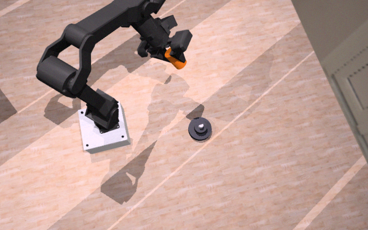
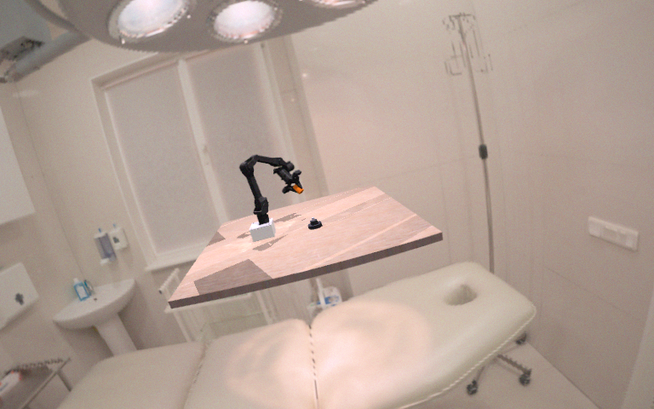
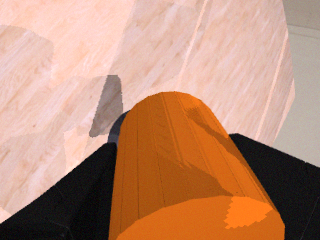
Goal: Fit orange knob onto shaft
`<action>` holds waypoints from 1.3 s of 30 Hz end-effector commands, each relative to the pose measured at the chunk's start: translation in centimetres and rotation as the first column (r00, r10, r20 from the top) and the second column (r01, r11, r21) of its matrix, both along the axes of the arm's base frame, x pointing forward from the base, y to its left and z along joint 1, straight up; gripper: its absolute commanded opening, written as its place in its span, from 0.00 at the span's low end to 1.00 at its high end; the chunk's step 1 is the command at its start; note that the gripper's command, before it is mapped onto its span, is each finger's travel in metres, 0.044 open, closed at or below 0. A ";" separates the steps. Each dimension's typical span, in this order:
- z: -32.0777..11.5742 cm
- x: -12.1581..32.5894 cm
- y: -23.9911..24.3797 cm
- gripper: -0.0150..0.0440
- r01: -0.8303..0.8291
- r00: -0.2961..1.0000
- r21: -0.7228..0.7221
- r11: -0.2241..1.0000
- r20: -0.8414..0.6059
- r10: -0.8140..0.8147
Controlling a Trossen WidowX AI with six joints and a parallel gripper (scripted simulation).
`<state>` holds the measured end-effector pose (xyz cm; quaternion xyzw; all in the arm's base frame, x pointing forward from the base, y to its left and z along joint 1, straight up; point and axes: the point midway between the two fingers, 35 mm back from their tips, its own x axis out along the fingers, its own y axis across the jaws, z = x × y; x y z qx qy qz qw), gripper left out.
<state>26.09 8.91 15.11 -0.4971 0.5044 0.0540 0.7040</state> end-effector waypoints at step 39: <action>-12.0 3.2 -0.9 0.25 0.102 0.880 0.429 0.898 -0.459 0.119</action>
